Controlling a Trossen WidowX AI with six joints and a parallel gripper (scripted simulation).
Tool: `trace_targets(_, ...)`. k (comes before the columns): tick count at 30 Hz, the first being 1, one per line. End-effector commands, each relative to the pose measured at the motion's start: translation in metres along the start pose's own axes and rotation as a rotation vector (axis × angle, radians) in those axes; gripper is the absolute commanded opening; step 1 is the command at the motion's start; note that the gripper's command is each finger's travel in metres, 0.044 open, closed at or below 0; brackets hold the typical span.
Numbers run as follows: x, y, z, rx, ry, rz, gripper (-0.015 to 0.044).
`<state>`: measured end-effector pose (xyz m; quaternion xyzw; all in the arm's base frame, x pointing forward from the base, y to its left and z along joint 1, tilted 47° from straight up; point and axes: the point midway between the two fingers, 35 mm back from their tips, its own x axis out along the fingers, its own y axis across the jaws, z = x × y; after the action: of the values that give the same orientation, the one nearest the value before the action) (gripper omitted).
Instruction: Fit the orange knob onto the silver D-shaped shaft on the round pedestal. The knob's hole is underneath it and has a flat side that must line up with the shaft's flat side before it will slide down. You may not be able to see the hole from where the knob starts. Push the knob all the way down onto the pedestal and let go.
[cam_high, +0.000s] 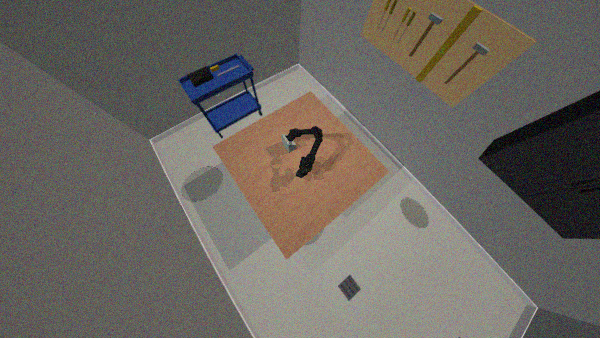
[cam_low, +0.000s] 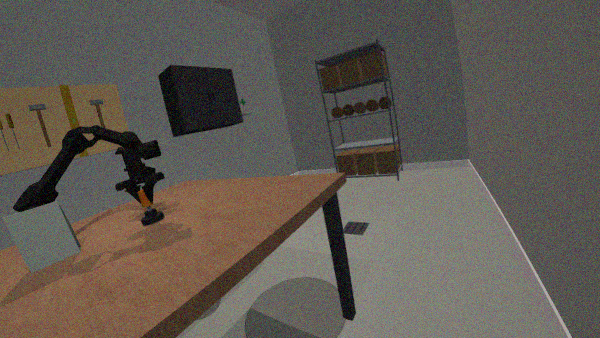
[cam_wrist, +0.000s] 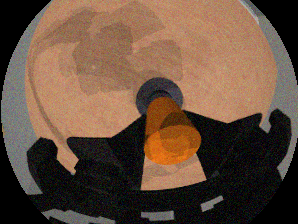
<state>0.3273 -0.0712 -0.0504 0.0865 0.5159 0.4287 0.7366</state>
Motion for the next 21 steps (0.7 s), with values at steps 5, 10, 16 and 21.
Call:
trace_targets(5,0.0027,-0.0005,-0.0013,-0.069,0.000,0.001,0.0000)
trace_targets(10,0.0040,-0.0004,-0.0006,-0.069,0.000,0.001,0.0000)
trace_targets(16,0.0036,-0.0001,-0.0004,-0.069,0.000,0.001,0.0000)
trace_targets(21,0.0006,0.0002,-0.0002,-0.069,0.000,0.001,0.0000)
